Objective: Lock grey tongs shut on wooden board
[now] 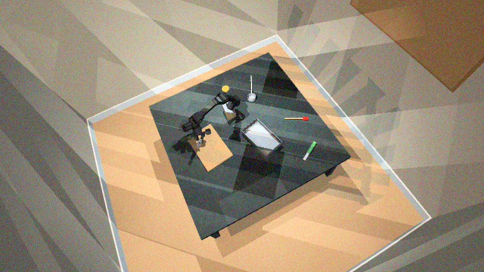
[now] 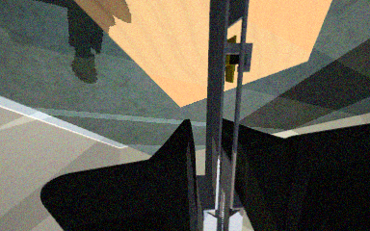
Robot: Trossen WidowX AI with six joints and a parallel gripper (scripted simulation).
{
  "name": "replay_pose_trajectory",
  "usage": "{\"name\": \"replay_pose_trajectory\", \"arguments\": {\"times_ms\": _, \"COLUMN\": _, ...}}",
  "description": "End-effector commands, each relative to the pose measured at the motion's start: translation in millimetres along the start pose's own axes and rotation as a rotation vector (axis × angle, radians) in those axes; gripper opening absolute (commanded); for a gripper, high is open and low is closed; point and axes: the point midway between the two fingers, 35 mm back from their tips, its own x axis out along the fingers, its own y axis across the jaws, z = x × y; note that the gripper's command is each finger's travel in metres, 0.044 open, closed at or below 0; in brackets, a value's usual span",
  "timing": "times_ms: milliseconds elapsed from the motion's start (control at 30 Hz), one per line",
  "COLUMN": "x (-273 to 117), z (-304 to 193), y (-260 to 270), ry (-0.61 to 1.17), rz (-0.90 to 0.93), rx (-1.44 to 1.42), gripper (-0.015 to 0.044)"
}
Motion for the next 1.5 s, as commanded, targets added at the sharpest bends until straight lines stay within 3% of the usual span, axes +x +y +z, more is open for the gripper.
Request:
{"name": "replay_pose_trajectory", "arguments": {"times_ms": 0, "x": -1, "z": -6, "y": 1, "ry": -0.063, "rz": 0.008, "rx": -0.016, "gripper": -0.015}}
{"name": "replay_pose_trajectory", "arguments": {"times_ms": 1000, "x": -17, "z": -10, "y": -37, "ry": -0.637, "rz": -0.036, "rx": -0.08, "gripper": -0.015}}
{"name": "replay_pose_trajectory", "arguments": {"times_ms": 1467, "x": -14, "z": -9, "y": -38, "ry": -0.65, "rz": -0.038, "rx": -0.083, "gripper": -0.015}}
